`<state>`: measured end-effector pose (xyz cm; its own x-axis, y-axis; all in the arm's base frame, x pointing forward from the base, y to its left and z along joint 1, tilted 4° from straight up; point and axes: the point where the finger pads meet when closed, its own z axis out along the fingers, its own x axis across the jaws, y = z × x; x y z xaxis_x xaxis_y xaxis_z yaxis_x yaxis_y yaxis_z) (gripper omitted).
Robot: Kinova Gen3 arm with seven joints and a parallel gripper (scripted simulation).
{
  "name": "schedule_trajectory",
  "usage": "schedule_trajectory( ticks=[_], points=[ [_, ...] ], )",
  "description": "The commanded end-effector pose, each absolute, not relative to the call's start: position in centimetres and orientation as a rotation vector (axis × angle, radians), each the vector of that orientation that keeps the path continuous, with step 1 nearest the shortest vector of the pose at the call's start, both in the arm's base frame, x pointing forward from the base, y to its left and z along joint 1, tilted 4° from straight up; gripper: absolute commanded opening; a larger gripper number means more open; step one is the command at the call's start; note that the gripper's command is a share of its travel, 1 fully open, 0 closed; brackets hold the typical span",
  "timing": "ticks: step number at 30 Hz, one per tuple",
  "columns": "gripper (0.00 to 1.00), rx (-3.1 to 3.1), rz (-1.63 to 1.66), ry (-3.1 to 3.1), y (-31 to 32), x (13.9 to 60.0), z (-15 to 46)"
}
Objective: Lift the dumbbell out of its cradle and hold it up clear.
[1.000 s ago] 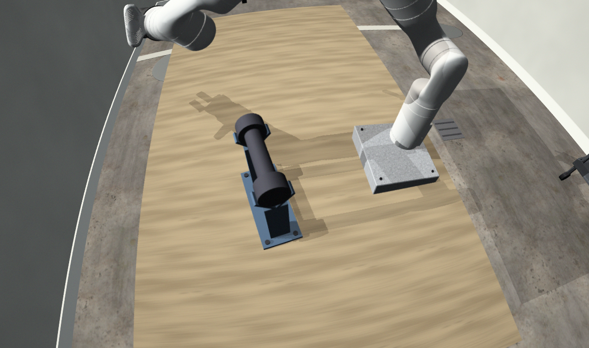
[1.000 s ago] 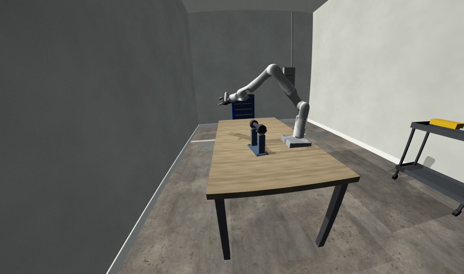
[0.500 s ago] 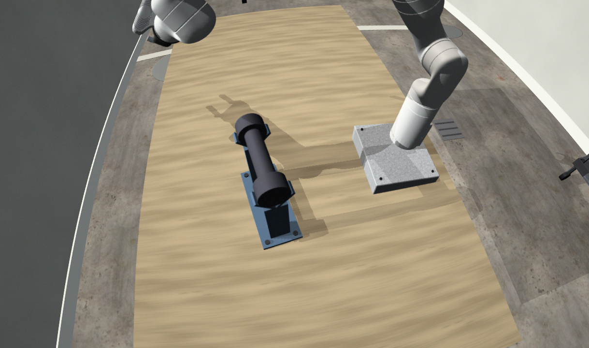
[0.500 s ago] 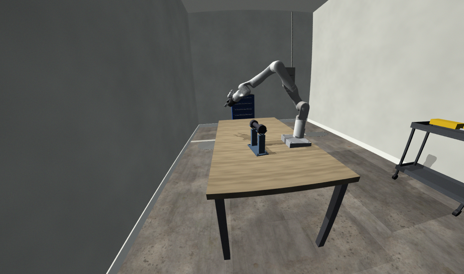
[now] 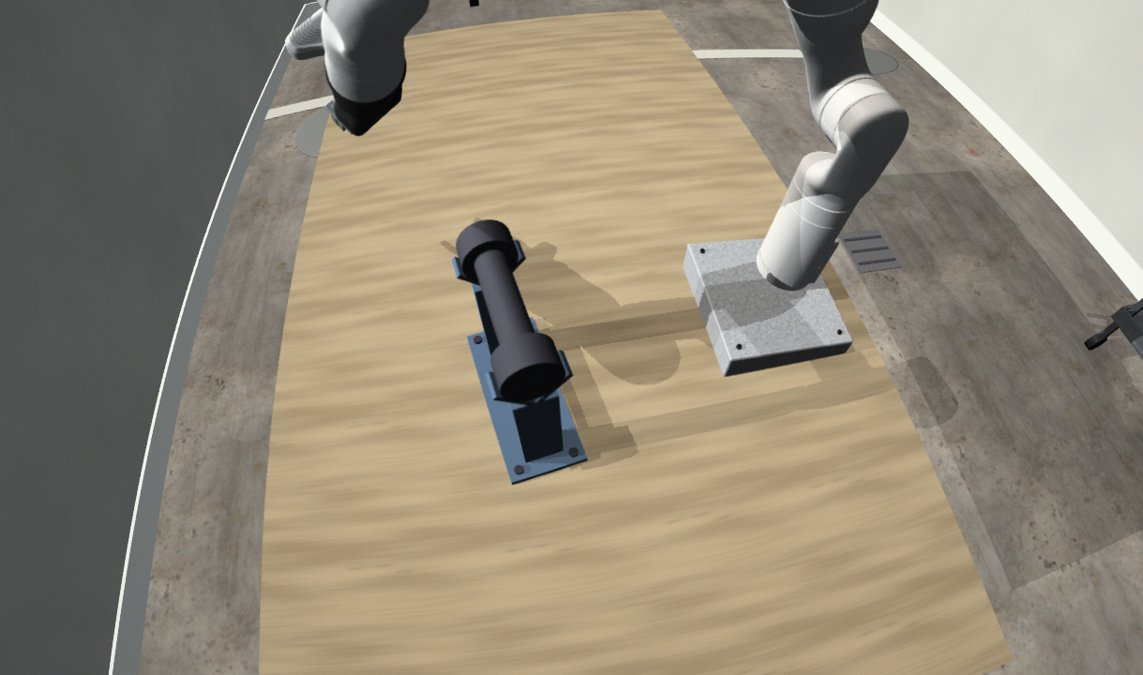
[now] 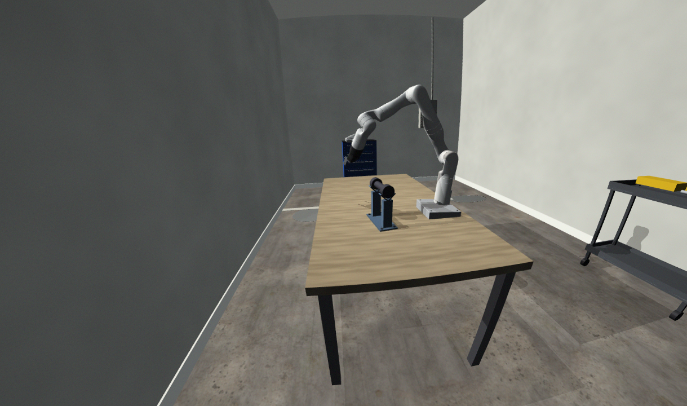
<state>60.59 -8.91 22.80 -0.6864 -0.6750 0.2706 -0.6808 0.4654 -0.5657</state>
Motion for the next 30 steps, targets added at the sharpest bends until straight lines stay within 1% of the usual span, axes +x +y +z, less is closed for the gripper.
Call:
schedule_trajectory(
  ticks=[1,2,4,19,21,30],
  points=[
    [1.00,1.120,0.927,-2.812,-6.1,58.5,23.4],
    [1.00,1.084,0.882,-2.845,-5.2,57.8,23.2],
    [1.00,1.084,0.882,-2.845,-5.2,57.8,23.2],
    [1.00,0.636,0.261,-3.070,7.9,48.2,22.6],
    [1.00,0.636,0.261,-3.070,7.9,48.2,22.6],
    [1.00,0.493,0.035,-3.068,13.2,44.4,23.5]
  ],
)
